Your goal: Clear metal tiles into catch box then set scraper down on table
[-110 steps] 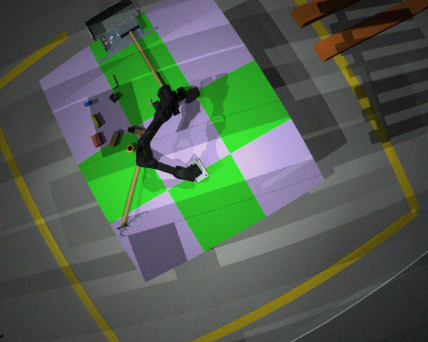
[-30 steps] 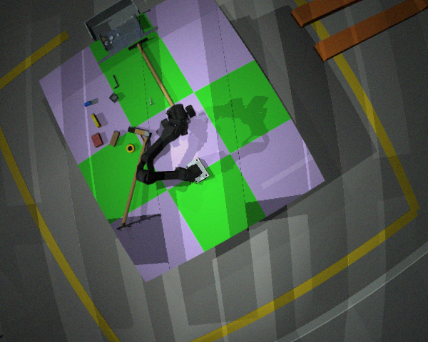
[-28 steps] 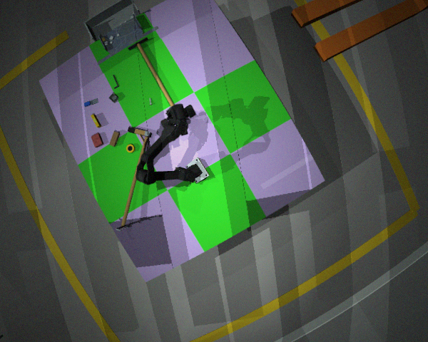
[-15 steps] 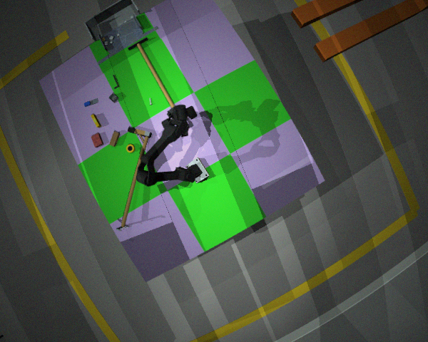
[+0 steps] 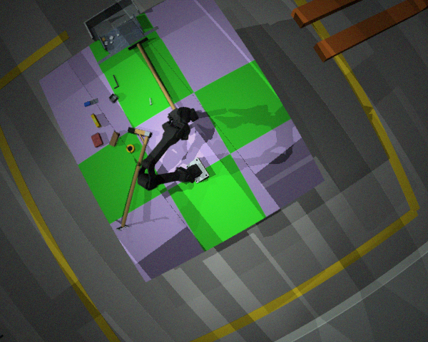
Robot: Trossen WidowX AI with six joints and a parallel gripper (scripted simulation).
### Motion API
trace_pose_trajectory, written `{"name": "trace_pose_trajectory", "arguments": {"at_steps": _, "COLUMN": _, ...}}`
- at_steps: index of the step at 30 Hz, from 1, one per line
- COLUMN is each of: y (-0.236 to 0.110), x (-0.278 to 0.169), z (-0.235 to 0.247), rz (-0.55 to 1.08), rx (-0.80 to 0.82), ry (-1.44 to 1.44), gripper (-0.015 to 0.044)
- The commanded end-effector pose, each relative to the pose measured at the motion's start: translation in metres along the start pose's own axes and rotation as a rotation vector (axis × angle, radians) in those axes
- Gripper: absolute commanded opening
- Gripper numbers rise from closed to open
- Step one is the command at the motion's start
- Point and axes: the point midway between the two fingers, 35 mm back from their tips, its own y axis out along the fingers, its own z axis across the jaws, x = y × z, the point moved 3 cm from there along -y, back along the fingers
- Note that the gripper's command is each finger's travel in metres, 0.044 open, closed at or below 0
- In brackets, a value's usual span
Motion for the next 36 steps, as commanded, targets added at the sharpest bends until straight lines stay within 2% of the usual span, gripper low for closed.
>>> {"name": "trace_pose_trajectory", "arguments": {"at_steps": 1, "y": -0.01, "x": 0.002, "z": 0.002, "rz": -0.01, "rx": 0.004, "ry": -0.017, "gripper": 0.044}}
{"name": "trace_pose_trajectory", "arguments": {"at_steps": 5, "y": -0.016, "x": 0.008, "z": 0.001, "rz": -0.044, "rx": 0.005, "ry": -0.011, "gripper": 0.044}}
{"name": "trace_pose_trajectory", "arguments": {"at_steps": 12, "y": -0.05, "x": 0.035, "z": -0.005, "rz": -0.2, "rx": 0.008, "ry": 0.009, "gripper": 0.044}}
{"name": "trace_pose_trajectory", "arguments": {"at_steps": 36, "y": -0.19, "x": 0.087, "z": -0.002, "rz": -0.643, "rx": 0.043, "ry": -0.01, "gripper": 0.044}}
